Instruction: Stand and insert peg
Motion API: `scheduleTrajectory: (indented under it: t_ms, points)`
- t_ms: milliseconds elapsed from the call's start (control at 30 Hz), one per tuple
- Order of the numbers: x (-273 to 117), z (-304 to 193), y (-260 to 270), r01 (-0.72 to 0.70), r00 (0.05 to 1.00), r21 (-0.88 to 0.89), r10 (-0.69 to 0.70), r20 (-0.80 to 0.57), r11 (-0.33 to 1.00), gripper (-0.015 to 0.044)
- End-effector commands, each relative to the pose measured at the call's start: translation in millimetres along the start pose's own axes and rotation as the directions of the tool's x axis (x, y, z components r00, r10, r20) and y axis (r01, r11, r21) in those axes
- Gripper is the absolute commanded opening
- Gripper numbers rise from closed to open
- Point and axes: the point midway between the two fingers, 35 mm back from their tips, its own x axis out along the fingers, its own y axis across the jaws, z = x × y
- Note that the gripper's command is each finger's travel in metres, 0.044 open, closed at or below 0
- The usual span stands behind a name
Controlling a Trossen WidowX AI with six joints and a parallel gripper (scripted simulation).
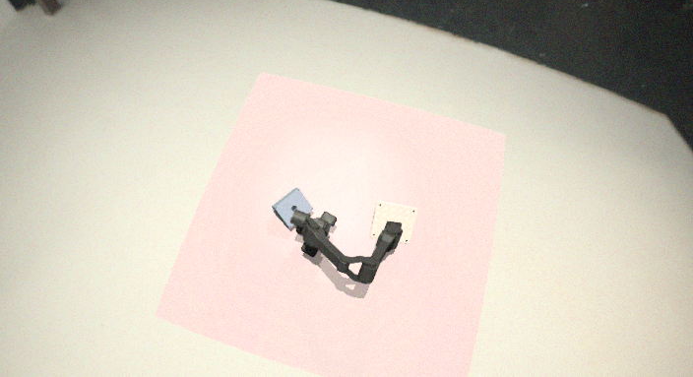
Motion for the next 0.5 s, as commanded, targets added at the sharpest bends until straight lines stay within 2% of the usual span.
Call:
scheduleTrajectory:
  t_ms: [0,467]
  points:
    - [-0.4,-0.3,0.2,-0.001,1.000,0.002,0.001,0.006,1.000,0.0050]
    - [-8.5,-4.9,-0.1,0.000,0.992,0.001,-0.001,0.128,1.000,0.0050]
